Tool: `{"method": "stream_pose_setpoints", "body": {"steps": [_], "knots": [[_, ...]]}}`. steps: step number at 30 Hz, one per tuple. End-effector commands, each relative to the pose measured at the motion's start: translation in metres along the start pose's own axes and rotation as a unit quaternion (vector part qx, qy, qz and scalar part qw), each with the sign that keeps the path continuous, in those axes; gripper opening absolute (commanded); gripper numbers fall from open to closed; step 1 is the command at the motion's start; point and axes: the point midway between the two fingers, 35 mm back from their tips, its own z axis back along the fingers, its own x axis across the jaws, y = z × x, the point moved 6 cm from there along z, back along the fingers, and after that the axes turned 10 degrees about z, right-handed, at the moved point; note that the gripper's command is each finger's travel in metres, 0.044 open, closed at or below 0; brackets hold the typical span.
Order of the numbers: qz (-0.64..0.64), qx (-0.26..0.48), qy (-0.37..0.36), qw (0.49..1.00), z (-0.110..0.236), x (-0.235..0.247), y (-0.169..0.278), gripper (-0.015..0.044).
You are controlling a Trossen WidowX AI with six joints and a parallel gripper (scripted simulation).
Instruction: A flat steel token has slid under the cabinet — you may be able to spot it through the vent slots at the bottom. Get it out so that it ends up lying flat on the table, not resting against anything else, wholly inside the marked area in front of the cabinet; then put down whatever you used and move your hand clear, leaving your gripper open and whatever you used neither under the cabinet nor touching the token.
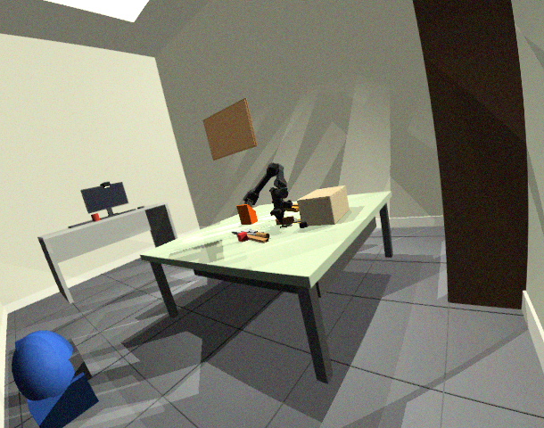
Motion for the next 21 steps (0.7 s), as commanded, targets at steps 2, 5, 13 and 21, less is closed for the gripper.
{"method": "stream_pose_setpoints", "body": {"steps": [2,5,13,21], "knots": [[-0.001,0.001,-0.001,1.0,-0.001,0.001,0.009,0.0],[-0.001,0.001,-0.001,1.0,-0.001,0.002,0.013,0.0],[-0.001,0.001,-0.001,1.0,-0.001,0.003,0.023,0.0],[-0.001,0.001,-0.001,1.0,-0.001,0.005,0.034,0.0]]}}
